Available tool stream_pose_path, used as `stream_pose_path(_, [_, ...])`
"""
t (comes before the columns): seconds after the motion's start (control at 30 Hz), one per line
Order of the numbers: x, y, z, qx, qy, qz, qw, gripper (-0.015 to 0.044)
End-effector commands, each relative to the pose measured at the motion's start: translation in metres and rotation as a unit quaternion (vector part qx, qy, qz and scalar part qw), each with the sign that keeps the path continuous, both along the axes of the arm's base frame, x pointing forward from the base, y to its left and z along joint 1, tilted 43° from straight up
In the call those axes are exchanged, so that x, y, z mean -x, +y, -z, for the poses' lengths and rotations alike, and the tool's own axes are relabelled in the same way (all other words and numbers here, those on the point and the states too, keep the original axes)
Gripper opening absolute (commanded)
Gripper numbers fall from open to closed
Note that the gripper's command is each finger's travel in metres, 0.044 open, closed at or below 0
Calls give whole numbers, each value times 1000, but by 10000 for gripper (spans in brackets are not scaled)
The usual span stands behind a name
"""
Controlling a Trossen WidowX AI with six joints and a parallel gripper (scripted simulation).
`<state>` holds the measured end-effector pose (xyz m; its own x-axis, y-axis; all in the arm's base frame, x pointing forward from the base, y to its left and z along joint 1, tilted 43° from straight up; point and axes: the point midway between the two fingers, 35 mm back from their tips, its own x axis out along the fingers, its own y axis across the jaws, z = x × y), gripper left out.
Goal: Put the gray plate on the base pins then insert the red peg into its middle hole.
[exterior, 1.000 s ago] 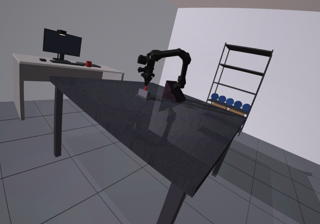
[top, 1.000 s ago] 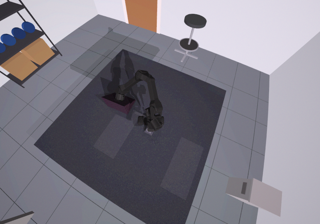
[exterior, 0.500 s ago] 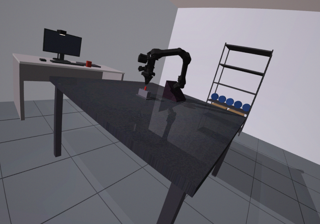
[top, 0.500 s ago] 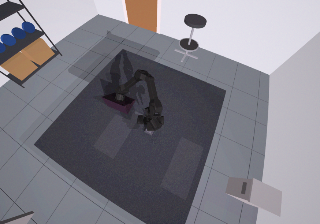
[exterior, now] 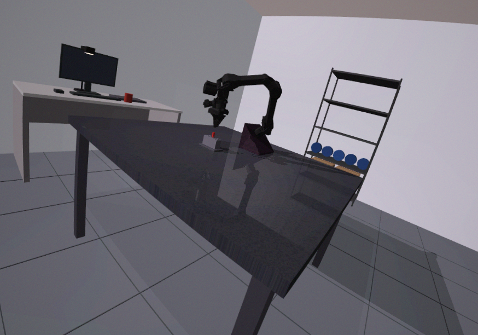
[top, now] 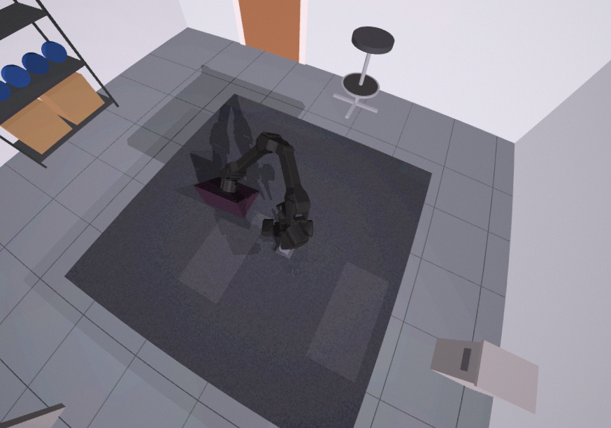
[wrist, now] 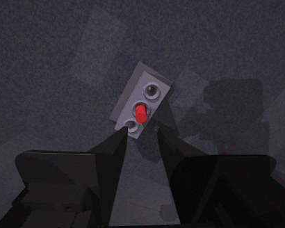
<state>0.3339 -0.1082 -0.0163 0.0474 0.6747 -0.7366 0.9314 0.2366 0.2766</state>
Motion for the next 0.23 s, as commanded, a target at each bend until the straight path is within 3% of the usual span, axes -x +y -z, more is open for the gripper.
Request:
stream_pose_path(0.0, [0,-2,-3,3,-2,-3,1000,150])
stream_pose_path(0.2, [1,-4,-6,3,-2,-3,1000,150])
